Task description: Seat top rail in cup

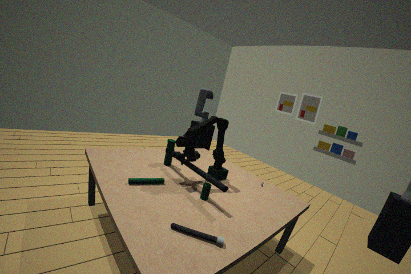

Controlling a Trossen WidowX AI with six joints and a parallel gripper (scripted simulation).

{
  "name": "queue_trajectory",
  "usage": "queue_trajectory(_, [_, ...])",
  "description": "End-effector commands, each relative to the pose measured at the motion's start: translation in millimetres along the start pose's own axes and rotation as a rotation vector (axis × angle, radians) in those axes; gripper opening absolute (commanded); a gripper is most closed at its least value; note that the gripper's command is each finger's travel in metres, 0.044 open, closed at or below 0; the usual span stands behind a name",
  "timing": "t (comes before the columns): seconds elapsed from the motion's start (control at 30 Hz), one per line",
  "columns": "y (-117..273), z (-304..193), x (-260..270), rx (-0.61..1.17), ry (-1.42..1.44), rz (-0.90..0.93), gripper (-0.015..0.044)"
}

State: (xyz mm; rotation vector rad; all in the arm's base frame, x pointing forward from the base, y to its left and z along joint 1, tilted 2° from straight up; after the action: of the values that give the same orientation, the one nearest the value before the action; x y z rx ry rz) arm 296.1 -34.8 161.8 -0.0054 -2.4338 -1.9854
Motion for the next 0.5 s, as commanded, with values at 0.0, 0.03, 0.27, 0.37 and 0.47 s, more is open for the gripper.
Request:
queue_trajectory(0.0, [3.8, -4.5, -0.1, 0.014, -0.002, -0.006, 0.0])
queue_trajectory(0.03, [4.0, -4.6, -0.1, 0.014, -0.002, -0.006, 0.0])
queue_trajectory(0.27, [0.5, -0.8, 0.0, -0.001, 0.001, 0.001, 0.0])
queue_trajectory(0.37, [0.5, -0.9, 0.0, -0.001, 0.001, 0.001, 0.0])
queue_trajectory(0.47, [0.3, -2.1, 0.0, 0.0, 0.001, 0.001, 0.0])
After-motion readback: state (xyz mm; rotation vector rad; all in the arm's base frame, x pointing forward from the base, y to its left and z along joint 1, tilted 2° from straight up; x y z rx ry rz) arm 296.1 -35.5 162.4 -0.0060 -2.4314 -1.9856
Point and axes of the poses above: the point midway between the two fingers, 35 mm back from their tips, its own y axis back along the fingers, its own x axis across the jaws, z = x × y, the point moved 9 cm from there along y, back along the fingers, and after that the axes turned 5 degrees about y, right-handed, at the moved point
